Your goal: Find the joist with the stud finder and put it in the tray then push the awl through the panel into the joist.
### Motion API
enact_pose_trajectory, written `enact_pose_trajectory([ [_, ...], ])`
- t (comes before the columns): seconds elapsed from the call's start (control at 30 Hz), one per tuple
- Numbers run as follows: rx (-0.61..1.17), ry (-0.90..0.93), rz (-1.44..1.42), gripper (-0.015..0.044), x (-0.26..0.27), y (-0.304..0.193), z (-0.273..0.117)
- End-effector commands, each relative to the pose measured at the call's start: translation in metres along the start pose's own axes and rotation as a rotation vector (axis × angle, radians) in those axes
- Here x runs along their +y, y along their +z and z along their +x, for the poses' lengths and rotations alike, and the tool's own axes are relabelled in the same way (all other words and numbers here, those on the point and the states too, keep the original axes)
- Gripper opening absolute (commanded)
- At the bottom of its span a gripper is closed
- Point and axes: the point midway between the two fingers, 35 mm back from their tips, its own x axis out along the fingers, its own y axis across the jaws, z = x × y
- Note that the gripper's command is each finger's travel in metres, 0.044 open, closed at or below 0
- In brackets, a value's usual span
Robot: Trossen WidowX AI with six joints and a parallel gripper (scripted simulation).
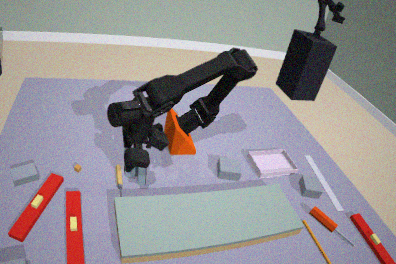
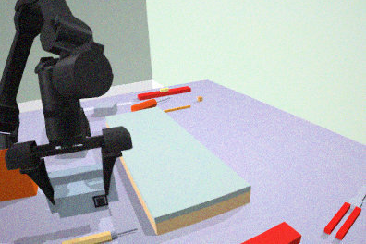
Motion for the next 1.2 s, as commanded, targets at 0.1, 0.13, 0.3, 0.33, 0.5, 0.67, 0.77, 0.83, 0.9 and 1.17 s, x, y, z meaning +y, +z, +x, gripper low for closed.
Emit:
enact_pose_trajectory([
  [0.1,0.040,0.003,0.005,0.0000,0.0003,0.0011,-0.0004],
  [0.13,0.046,0.004,0.005,0.0000,0.0003,0.0013,-0.0003],
  [0.3,0.072,0.005,0.005,0.0000,0.0003,0.0021,-0.0001],
  [0.33,0.078,0.005,0.005,0.0000,0.0003,0.0022,-0.0001],
  [0.5,0.105,0.005,0.005,0.0000,0.0003,0.0030,0.0000],
  [0.67,0.132,0.004,0.006,0.0000,0.0002,0.0038,0.0001],
  [0.77,0.148,0.003,0.006,0.0000,0.0002,0.0042,0.0001],
  [0.83,0.158,0.003,0.006,0.0000,0.0002,0.0046,0.0001],
  [0.9,0.169,0.002,0.007,0.0000,0.0002,0.0049,0.0001],
  [1.17,0.201,0.005,0.006,0.0000,0.0002,0.0057,0.0007],
])
